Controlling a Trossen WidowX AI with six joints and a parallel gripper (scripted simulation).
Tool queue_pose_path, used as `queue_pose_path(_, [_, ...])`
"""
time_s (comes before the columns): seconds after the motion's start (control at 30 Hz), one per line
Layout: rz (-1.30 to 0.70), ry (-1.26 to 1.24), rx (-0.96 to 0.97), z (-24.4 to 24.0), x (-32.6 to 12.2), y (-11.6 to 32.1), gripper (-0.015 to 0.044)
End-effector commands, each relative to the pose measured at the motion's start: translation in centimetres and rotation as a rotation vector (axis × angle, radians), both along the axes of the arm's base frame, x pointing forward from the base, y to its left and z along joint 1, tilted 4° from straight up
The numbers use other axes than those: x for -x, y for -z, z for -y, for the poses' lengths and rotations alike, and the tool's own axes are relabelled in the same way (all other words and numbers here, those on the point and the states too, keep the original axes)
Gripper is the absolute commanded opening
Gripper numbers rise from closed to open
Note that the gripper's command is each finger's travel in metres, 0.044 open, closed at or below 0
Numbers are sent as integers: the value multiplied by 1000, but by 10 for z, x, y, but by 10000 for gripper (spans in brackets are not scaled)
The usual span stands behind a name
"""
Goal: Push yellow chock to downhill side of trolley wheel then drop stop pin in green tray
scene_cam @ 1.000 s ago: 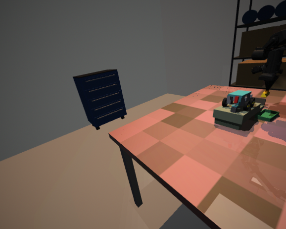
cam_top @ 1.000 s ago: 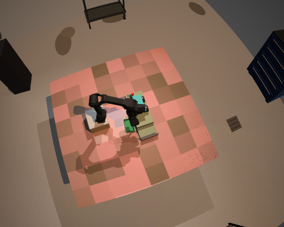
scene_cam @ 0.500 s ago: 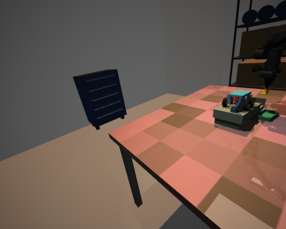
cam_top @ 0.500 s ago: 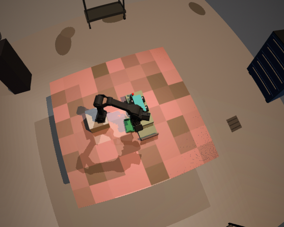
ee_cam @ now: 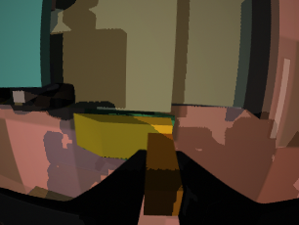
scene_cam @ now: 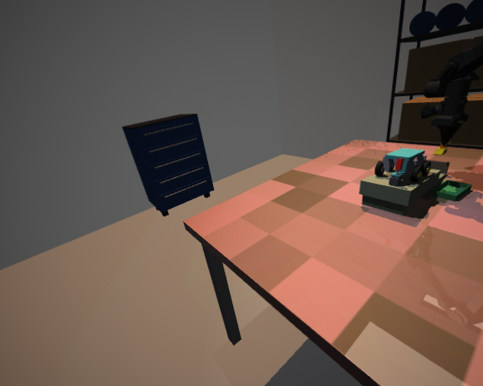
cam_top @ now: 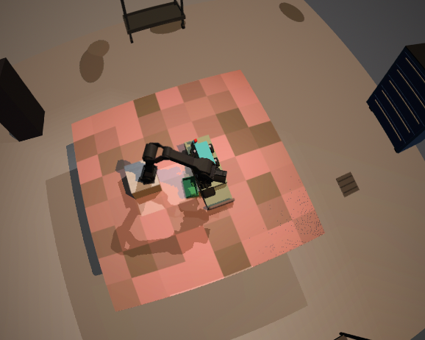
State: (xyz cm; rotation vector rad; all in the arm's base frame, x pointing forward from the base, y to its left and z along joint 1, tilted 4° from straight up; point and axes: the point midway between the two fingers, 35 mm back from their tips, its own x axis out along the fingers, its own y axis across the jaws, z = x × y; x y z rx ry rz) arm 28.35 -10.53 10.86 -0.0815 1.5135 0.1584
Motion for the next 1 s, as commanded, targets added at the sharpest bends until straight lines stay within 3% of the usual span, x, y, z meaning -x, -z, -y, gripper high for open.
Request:
queue_pose_path(0.0, [0,0,-5,-1,-11,3,0])
queue_pose_path(0.97, [0,0,-5,-5,-16,64,0])
